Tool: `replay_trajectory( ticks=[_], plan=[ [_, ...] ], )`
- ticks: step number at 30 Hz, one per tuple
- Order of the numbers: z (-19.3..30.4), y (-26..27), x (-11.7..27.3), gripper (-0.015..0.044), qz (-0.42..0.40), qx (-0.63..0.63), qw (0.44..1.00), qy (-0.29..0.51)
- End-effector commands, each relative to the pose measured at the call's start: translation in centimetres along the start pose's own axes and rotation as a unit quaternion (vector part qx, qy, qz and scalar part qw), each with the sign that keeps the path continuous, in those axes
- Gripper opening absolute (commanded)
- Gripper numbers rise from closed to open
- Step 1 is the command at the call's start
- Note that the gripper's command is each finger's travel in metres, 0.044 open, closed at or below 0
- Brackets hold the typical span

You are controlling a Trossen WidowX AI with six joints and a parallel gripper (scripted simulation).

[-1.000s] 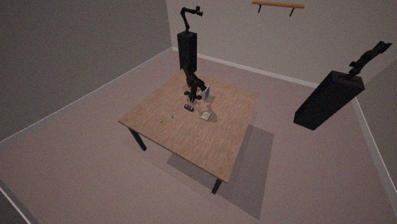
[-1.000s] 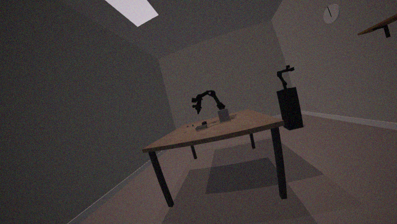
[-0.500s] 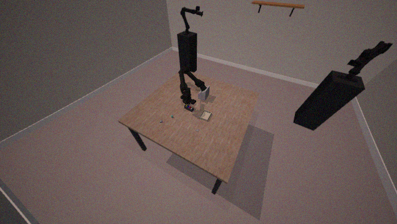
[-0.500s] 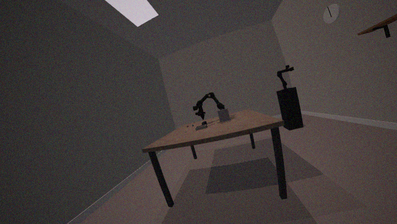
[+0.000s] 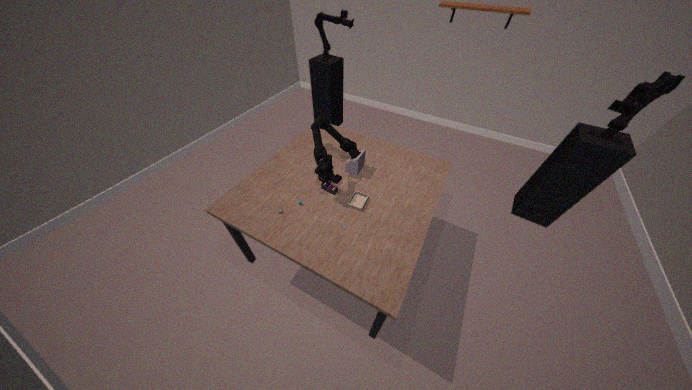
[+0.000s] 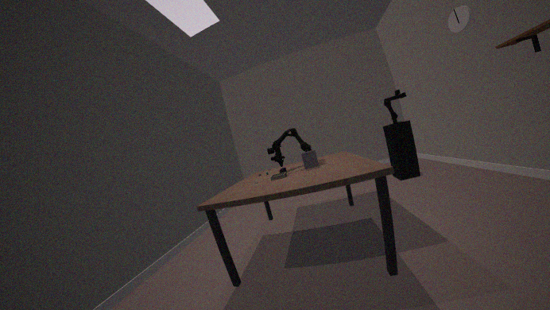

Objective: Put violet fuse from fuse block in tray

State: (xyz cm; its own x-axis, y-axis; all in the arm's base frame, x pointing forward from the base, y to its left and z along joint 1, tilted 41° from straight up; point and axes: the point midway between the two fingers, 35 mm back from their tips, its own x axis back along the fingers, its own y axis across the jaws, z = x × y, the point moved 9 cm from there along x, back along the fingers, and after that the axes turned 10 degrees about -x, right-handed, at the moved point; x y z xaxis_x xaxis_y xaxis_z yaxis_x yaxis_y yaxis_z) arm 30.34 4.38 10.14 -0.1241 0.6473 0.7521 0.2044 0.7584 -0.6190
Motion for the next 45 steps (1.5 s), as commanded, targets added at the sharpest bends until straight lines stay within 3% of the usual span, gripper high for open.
replay_trajectory(
  ticks=[1,45],
  plan=[
    [0.2,0.1,-0.6,0.007,0.001,0.005,1.0,0.004],
    [0.2,0.3,-2.8,0.0064,0.0,0.002,1.0,0.004]
  ],
)
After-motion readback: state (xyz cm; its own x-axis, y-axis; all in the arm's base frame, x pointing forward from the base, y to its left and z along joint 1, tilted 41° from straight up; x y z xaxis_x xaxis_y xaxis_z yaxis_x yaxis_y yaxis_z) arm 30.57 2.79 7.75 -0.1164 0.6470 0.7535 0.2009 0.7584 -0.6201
